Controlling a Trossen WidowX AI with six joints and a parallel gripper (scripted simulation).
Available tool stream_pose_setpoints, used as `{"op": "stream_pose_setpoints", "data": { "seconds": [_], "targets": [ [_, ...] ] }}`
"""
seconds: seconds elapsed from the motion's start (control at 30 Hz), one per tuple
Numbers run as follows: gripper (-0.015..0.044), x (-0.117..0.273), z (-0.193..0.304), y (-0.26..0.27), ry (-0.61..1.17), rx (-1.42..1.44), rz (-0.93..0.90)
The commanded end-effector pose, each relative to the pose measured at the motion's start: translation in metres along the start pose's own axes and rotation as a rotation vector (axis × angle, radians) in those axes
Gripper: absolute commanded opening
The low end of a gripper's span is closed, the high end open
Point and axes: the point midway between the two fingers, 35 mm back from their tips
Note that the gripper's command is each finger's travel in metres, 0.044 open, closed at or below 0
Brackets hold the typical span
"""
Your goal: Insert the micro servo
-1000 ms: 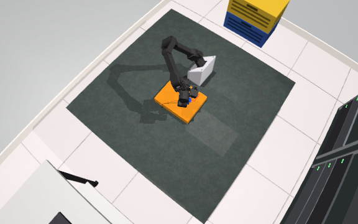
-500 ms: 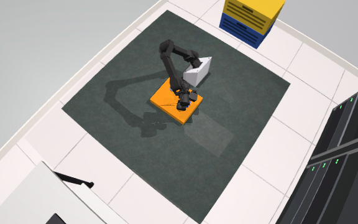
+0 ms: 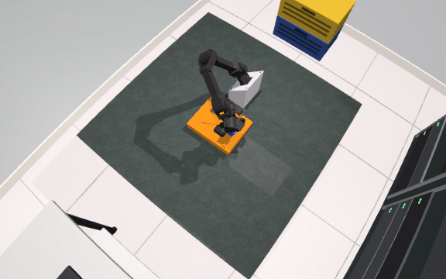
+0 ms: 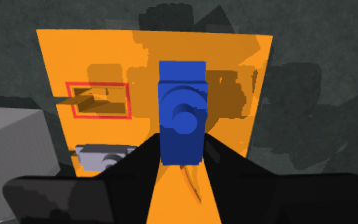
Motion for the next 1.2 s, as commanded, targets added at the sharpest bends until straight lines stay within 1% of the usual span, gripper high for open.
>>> {"op": "stream_pose_setpoints", "data": {
  "seconds": [0.0,1.17],
  "targets": [
    [0.0000,0.0027,-0.0025,-0.0009,-0.008,-0.151,0.004],
    [0.0000,0.0028,-0.0026,-0.0010,-0.010,-1.362,-0.002]
  ]
}}
Point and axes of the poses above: the point midway between the two fingers, 35 mm back from their tips, its own x axis back along the fingers, its own y axis across the jaws, z = x × y, and after that the axes turned 2 degrees about -x, right-handed
